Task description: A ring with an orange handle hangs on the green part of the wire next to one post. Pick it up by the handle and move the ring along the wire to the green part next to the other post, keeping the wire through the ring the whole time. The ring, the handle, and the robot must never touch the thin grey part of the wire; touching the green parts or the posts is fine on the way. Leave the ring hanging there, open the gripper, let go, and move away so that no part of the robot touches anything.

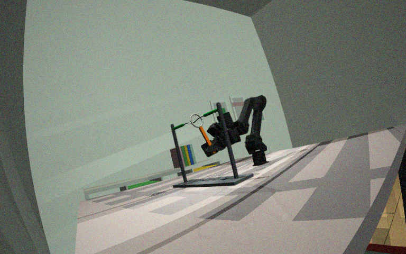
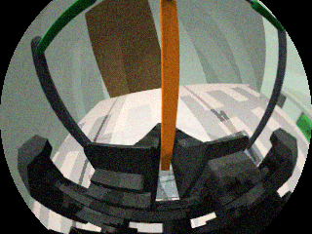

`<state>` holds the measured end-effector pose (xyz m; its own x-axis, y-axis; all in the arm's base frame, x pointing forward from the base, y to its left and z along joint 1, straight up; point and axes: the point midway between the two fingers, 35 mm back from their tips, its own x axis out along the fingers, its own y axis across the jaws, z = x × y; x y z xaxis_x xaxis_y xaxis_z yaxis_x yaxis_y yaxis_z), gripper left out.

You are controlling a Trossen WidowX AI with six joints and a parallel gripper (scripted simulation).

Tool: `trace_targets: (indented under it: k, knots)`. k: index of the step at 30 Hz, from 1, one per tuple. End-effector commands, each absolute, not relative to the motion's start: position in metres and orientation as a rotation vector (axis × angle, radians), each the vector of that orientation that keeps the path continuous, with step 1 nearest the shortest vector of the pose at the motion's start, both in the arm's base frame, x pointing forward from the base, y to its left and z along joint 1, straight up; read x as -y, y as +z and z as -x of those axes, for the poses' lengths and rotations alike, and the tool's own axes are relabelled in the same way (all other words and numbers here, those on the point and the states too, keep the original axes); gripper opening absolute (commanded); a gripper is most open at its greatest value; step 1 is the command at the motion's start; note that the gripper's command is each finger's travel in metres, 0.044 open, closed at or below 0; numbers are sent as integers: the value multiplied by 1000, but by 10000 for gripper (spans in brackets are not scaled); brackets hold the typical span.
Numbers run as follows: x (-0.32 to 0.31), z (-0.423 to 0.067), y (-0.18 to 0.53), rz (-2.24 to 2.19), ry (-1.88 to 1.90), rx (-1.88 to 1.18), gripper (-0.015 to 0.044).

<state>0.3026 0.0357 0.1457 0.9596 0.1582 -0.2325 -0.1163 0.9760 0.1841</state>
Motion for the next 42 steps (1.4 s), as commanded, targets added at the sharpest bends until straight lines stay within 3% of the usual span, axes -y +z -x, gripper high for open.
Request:
trace_targets:
  k: [1,42]
  knots:
    - [-39,-302,149,-171,136,-239,-150]
    - [-57,-301,150,7,173,-224,-150]
